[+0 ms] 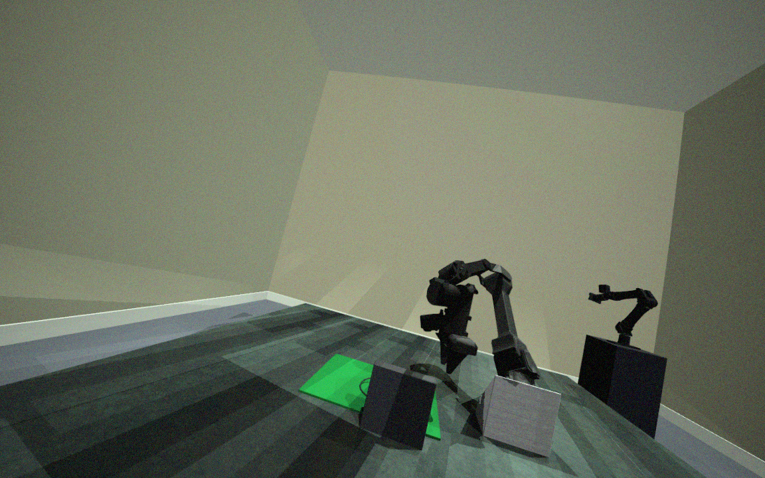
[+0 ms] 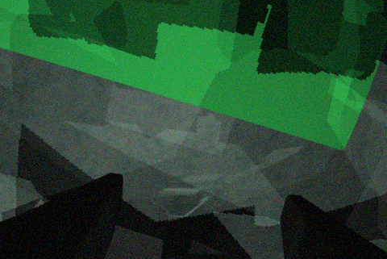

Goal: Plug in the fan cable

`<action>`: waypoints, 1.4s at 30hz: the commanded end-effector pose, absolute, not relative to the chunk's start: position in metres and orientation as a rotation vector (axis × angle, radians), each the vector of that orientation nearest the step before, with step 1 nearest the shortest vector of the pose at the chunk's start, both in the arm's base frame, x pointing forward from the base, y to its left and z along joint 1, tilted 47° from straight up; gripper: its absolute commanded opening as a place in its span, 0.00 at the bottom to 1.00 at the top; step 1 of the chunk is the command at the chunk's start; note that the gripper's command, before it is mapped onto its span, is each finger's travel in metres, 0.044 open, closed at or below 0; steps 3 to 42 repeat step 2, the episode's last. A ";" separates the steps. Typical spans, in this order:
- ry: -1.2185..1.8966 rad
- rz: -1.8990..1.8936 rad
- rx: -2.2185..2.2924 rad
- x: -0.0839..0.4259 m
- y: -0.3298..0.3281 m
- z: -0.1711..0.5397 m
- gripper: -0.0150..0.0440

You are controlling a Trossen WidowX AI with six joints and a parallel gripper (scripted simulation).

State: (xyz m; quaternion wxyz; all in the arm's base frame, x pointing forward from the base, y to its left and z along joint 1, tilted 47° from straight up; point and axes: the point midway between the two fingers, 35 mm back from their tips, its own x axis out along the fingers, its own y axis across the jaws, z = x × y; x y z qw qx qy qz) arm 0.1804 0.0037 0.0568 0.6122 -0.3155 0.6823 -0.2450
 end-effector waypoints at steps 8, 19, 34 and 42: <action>1.575 -0.569 -0.720 0.152 -0.006 0.061 0.69; 1.575 -0.569 -0.720 0.152 -0.006 0.061 0.69; 1.575 -0.569 -0.720 0.152 -0.006 0.061 0.69; 1.575 -0.569 -0.720 0.152 -0.006 0.061 0.69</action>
